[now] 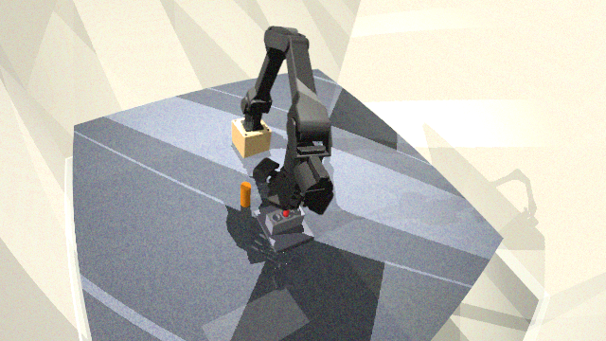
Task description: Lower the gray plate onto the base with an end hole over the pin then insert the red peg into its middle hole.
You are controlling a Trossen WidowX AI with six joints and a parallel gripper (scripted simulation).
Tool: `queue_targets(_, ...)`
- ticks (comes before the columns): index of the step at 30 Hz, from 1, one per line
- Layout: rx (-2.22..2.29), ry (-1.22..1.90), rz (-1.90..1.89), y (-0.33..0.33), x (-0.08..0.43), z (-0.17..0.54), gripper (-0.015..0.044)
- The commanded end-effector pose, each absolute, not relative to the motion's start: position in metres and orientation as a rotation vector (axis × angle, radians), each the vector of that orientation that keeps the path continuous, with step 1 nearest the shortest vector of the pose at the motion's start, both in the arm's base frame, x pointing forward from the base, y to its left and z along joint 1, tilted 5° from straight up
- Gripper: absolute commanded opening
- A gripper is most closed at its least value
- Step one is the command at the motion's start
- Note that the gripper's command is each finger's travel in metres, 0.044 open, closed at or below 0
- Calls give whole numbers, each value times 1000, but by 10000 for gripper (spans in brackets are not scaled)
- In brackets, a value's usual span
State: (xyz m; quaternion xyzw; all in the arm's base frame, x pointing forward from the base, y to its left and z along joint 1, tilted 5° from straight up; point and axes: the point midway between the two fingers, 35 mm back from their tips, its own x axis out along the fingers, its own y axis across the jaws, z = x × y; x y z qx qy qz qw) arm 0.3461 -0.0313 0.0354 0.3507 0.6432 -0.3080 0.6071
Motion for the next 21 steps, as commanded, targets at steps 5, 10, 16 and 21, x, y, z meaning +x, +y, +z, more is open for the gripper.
queue_targets(5,809,1481,-715,-31,346,41,150)
queue_targets(10,809,1481,-715,-31,345,44,150)
queue_targets(16,809,1481,-715,-30,344,47,150)
queue_targets(21,809,1481,-715,-30,343,50,150)
